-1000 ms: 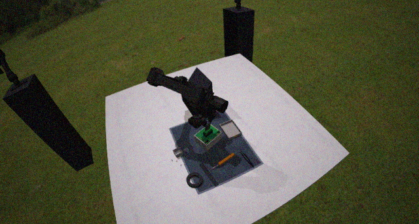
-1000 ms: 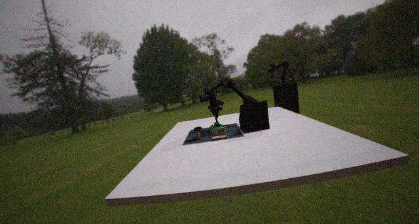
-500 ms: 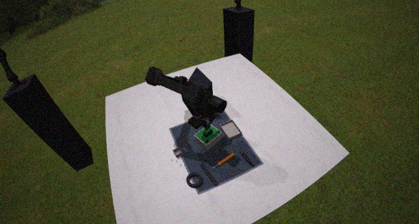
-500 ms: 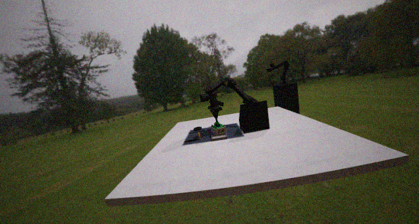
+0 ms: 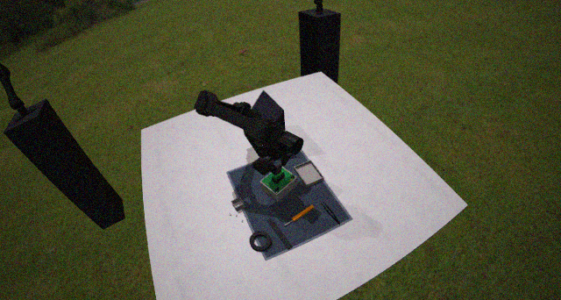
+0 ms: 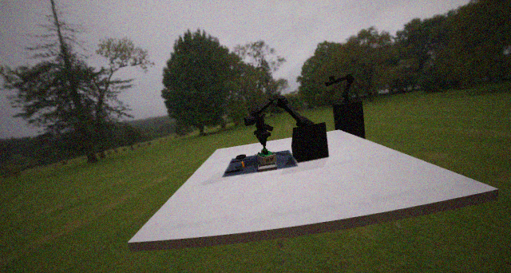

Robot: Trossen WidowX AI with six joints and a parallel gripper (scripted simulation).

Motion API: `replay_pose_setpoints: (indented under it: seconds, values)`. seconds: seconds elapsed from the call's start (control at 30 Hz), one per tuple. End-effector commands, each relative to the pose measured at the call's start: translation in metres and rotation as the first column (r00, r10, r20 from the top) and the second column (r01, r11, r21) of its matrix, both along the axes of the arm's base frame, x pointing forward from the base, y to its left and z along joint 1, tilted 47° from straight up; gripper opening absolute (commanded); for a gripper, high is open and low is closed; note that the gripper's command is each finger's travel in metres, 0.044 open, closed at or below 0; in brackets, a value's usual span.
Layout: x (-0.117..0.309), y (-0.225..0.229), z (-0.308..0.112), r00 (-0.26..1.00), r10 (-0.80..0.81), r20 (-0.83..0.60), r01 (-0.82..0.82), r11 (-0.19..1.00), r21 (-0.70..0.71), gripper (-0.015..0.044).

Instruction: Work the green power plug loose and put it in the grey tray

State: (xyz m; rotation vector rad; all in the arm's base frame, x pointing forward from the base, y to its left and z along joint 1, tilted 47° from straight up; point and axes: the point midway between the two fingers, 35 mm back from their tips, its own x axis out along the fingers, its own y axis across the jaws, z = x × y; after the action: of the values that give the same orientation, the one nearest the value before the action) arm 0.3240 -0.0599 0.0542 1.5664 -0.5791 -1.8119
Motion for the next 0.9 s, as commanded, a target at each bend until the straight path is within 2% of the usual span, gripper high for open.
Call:
replay_pose_setpoints:
  seconds: [0.0,0.03,0.23,0.53,0.57,0.87]
  values:
    - [-0.0017,-0.0076,-0.0056,1.000,-0.002,-0.005,0.002,1.000,-0.004,0.0249]
    - [-0.0018,-0.0083,-0.0063,1.000,-0.004,-0.011,0.004,0.999,-0.039,0.0249]
    - [-0.0018,-0.0083,-0.0063,1.000,-0.004,-0.011,0.004,0.999,-0.039,0.0249]
    - [-0.0018,-0.0083,-0.0063,1.000,-0.004,-0.011,0.004,0.999,-0.039,0.0013]
    - [-0.0018,-0.0083,-0.0063,1.000,-0.004,-0.011,0.004,0.999,-0.039,0.0000]
    - [-0.0018,-0.0083,-0.0063,1.000,-0.004,-0.011,0.004,0.999,-0.039,0.0000]
